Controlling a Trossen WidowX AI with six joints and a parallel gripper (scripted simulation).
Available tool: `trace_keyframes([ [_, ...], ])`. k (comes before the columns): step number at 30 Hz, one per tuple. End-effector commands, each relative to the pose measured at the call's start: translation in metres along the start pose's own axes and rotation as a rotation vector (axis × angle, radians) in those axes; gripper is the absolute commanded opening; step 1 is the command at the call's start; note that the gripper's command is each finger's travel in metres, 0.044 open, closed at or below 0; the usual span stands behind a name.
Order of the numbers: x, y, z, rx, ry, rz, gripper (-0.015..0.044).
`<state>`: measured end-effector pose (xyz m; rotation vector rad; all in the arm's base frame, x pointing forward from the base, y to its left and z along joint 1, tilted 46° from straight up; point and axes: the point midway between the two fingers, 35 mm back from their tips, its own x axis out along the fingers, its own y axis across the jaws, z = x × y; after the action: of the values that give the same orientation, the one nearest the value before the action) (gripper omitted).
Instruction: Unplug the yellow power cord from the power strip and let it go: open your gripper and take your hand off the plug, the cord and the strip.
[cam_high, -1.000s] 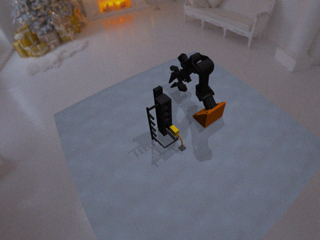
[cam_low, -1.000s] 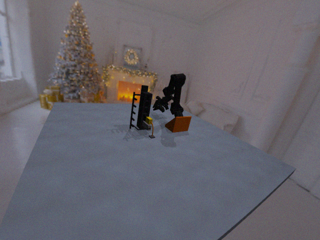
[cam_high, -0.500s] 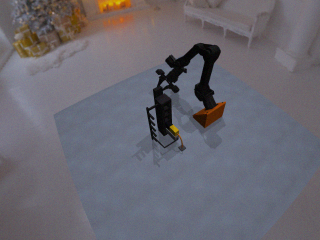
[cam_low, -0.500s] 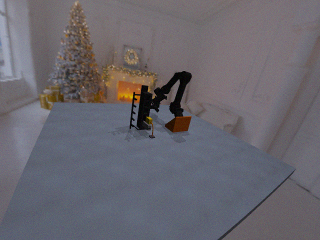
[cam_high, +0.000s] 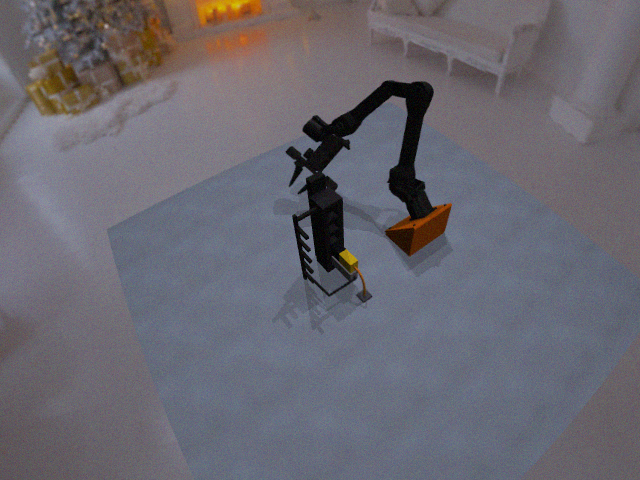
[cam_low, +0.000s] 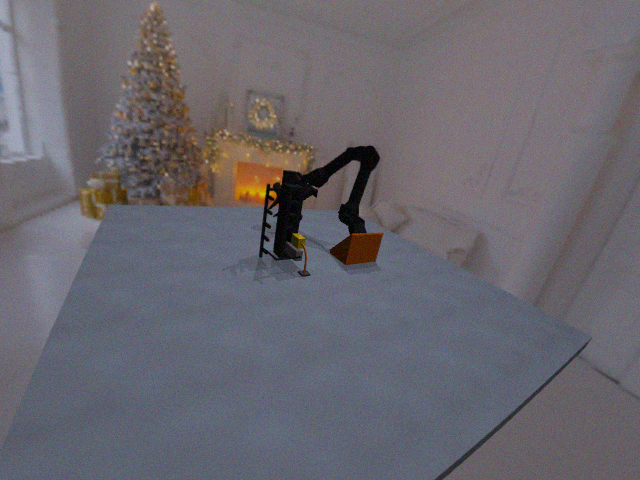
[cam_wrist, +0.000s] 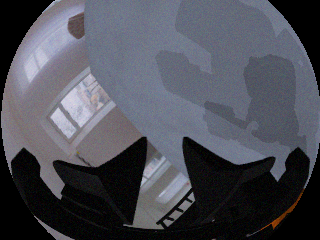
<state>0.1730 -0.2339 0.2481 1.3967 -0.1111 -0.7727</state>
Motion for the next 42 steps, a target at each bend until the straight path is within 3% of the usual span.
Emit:
trace_keyframes([
  [1, 0.019, 0.016, -0.025, -0.145, 0.087, 0.002, 0.0160],
  [22, 0.069, 0.069, -0.209, -0.873, 0.495, 0.133, 0.0160],
  [34, 0.044, 0.075, -0.345, -1.308, 0.687, 0.324, 0.0160],
  [42, 0.009, 0.050, -0.421, -1.641, 0.797, 0.449, 0.0160],
])
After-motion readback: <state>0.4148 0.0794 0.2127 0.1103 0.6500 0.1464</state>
